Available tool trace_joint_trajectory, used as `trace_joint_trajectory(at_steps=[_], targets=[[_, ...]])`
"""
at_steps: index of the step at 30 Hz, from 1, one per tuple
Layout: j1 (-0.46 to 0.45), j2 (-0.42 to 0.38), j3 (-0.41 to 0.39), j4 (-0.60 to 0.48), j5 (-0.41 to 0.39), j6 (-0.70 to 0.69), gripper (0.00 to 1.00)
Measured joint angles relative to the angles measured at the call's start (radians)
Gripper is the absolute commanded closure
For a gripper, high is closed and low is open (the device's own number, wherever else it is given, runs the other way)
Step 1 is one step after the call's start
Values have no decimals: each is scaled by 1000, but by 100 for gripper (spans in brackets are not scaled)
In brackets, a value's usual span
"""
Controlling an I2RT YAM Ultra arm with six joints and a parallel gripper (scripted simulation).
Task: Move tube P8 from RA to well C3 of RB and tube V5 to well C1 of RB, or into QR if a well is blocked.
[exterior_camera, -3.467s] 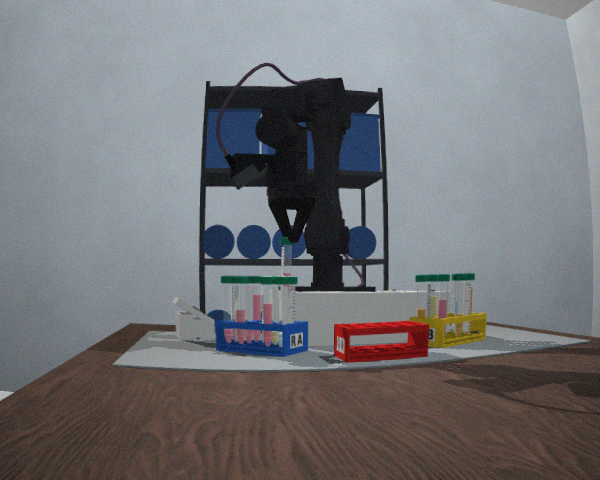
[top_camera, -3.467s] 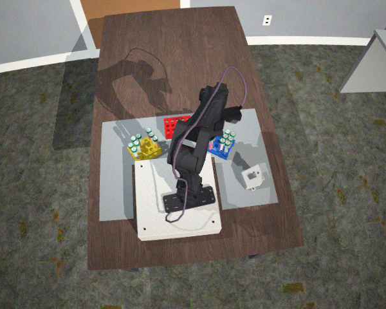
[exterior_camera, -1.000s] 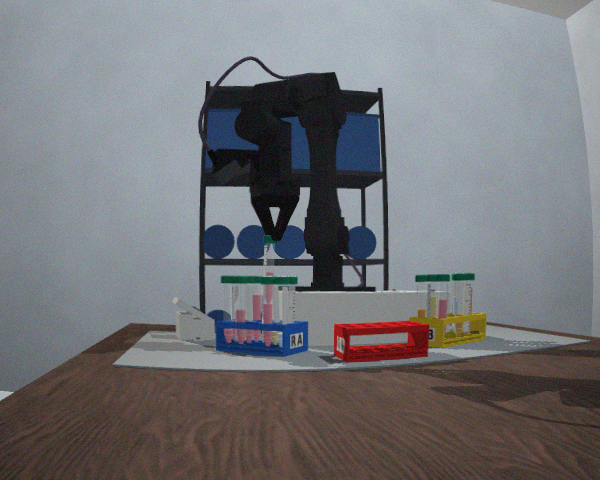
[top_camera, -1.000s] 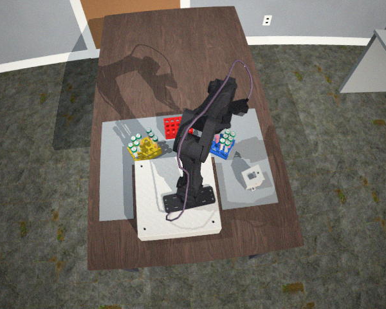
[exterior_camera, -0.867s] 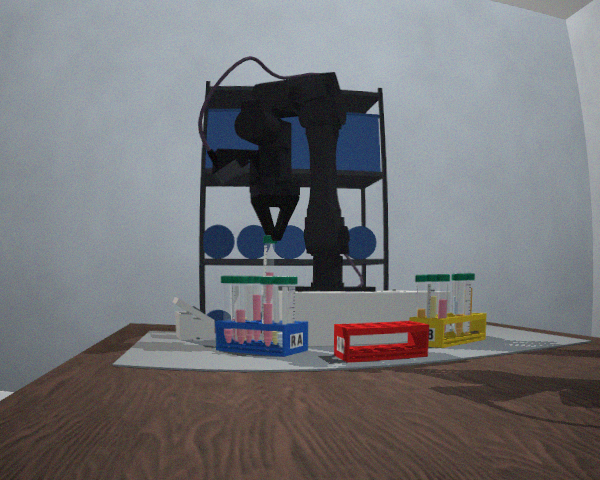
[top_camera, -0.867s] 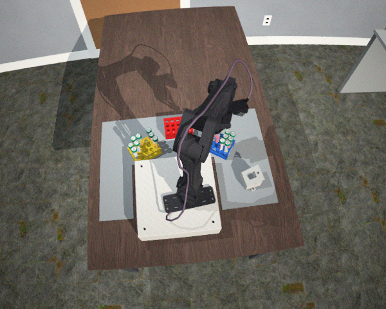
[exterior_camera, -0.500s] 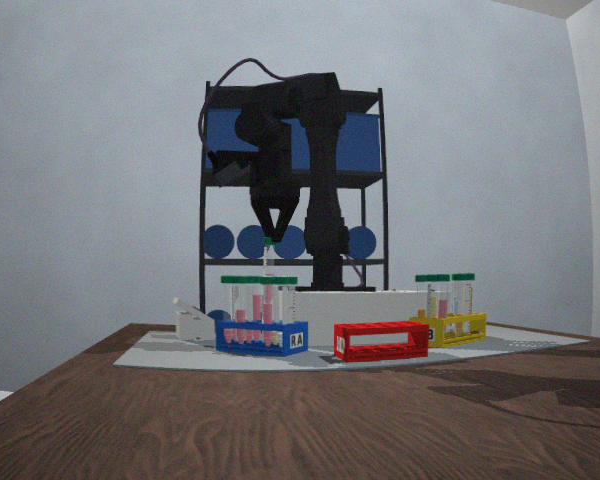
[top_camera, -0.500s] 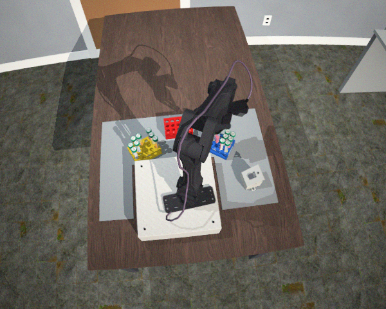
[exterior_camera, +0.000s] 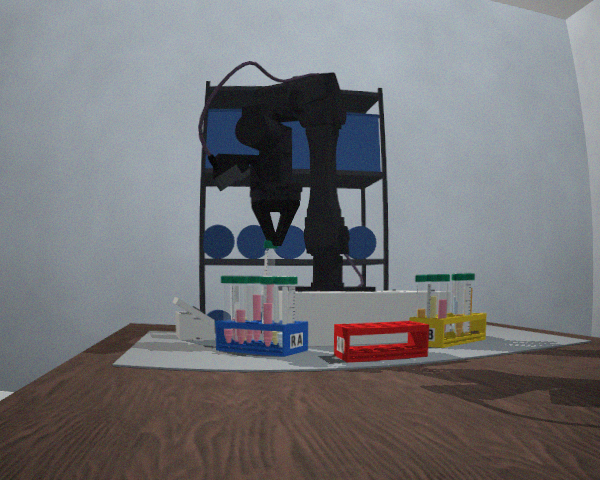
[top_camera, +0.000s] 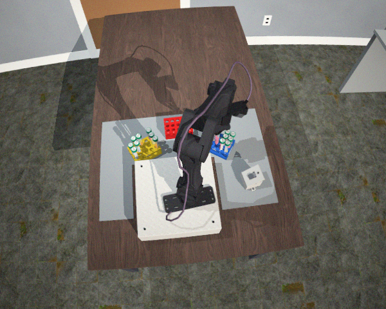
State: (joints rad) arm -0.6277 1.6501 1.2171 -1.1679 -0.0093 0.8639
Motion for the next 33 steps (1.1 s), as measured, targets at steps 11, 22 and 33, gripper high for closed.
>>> trace_joint_trajectory(at_steps=[11,22,33], targets=[[0,0,-7,13,0,0,100],[0,0,-21,27,0,0,100],[0,0,-36,39,0,1,100]])
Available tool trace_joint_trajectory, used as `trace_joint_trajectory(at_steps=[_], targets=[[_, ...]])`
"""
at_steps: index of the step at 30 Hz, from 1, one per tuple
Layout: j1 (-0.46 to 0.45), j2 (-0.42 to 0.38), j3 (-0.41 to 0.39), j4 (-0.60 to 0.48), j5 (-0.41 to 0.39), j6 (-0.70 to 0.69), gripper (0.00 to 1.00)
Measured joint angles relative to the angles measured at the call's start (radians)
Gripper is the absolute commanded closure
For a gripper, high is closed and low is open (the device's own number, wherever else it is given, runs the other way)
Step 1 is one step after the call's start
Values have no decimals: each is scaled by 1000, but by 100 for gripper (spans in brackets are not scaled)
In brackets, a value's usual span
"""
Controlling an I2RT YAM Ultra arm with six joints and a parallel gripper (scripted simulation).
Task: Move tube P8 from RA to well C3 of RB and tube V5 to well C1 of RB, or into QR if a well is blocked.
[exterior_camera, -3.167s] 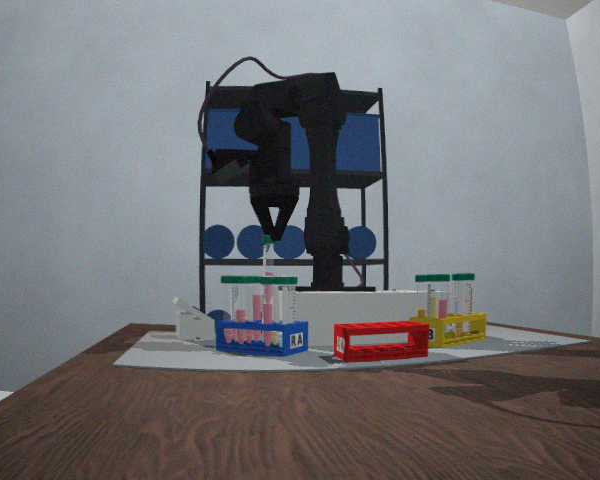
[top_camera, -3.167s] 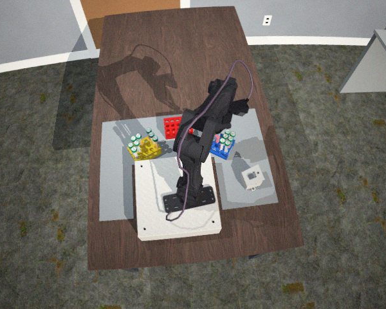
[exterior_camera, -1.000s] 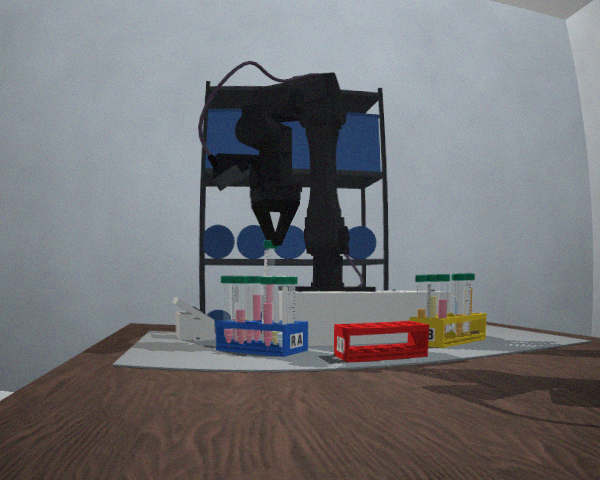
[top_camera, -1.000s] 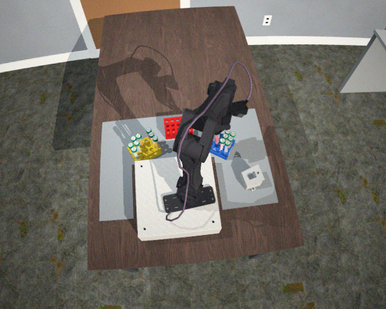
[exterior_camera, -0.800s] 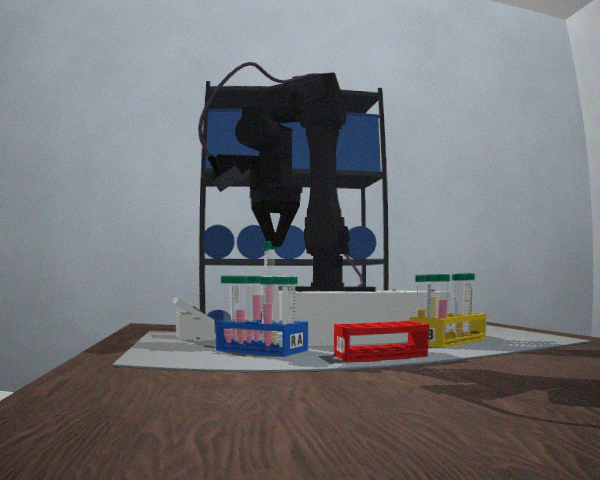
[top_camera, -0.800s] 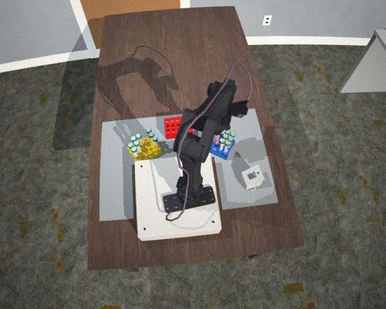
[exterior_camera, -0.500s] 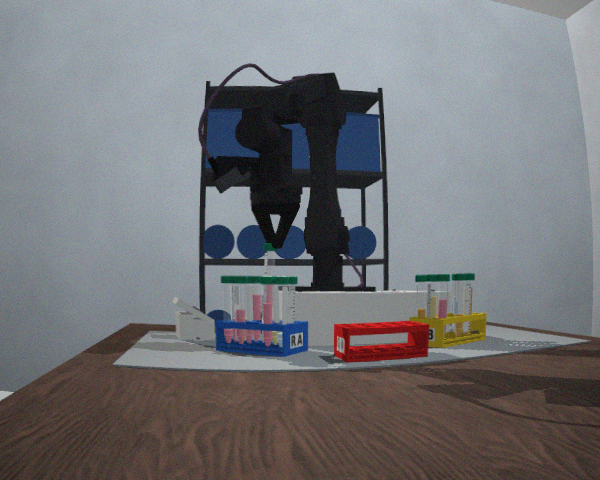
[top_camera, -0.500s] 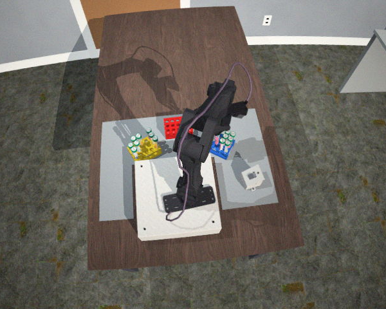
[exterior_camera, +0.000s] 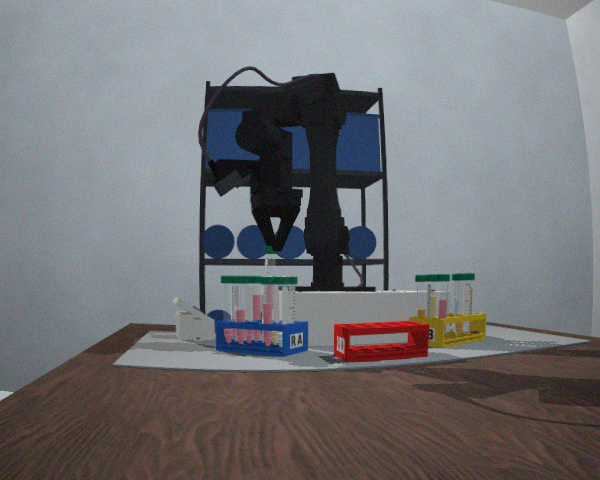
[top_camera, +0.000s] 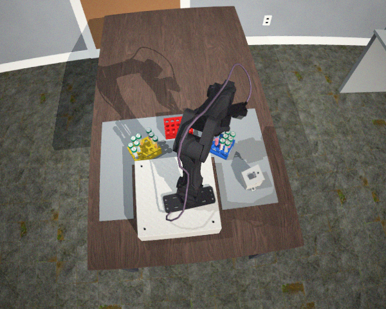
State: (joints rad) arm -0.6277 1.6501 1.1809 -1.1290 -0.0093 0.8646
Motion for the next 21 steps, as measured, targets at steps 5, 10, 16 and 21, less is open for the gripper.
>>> trace_joint_trajectory(at_steps=[5,10,16,21], targets=[[0,-1,0,7,0,0,100],[0,1,-6,13,0,0,100],[0,2,-14,18,0,1,100],[0,2,-18,26,0,1,100]])
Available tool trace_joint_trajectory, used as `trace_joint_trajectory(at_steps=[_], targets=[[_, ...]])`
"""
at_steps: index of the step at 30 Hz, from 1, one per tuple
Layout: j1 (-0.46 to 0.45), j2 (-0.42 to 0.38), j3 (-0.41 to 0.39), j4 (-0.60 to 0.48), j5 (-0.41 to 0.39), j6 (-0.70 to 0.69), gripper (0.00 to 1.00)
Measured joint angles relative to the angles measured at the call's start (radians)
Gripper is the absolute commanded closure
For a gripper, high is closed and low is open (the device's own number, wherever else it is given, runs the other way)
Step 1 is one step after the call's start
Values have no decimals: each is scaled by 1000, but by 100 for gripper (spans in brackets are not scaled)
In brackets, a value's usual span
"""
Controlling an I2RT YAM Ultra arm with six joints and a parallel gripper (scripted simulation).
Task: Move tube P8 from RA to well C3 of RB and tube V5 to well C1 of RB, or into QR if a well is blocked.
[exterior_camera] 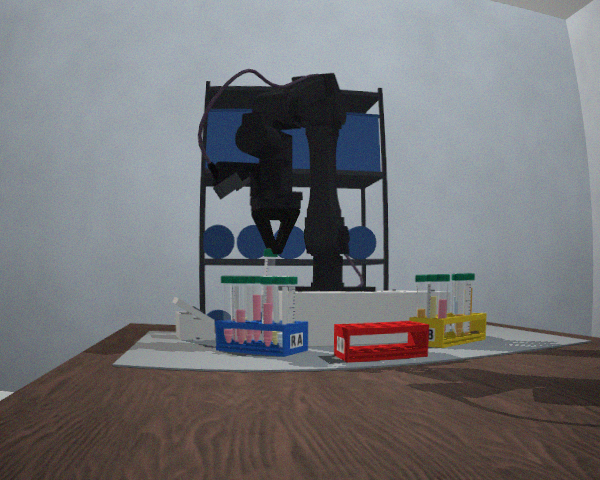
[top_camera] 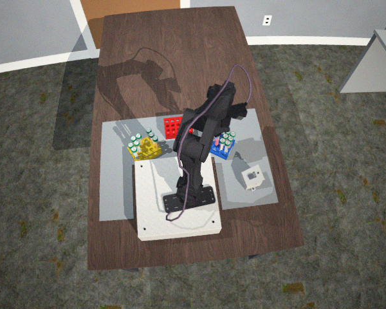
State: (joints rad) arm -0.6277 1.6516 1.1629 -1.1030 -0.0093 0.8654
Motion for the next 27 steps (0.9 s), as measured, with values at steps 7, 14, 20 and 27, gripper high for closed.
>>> trace_joint_trajectory(at_steps=[7,14,20,27], targets=[[2,0,-4,5,0,0,100],[2,0,-13,16,0,0,100],[2,11,-20,27,0,0,100],[2,21,-20,37,0,0,100]])
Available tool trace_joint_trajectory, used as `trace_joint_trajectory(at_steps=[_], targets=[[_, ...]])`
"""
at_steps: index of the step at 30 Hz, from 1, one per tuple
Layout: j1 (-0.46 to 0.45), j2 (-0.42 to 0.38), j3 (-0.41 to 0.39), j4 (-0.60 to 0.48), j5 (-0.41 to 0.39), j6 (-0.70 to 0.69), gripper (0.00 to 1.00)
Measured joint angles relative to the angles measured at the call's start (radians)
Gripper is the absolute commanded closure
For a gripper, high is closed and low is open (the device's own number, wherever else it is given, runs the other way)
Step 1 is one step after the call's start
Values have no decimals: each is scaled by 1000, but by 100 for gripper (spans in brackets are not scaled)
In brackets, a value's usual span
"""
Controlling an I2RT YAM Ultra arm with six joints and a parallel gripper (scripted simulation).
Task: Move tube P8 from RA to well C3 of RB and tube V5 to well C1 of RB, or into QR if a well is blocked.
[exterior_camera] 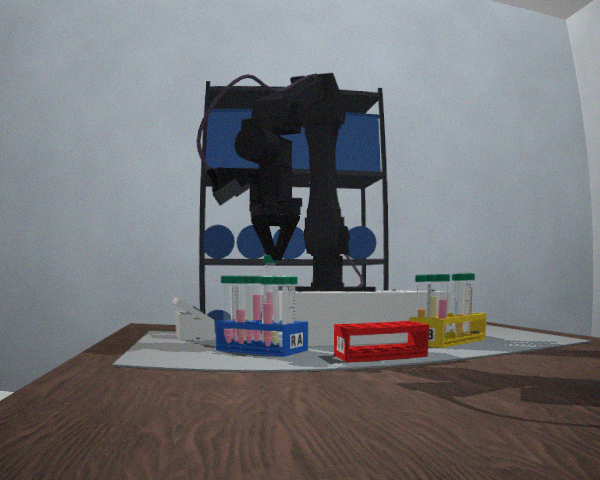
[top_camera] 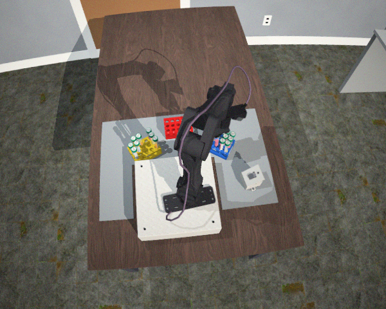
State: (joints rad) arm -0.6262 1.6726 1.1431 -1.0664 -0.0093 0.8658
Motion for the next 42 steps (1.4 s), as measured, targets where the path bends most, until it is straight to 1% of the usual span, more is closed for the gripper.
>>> trace_joint_trajectory(at_steps=[42], targets=[[-3,35,-42,68,0,-3,100]])
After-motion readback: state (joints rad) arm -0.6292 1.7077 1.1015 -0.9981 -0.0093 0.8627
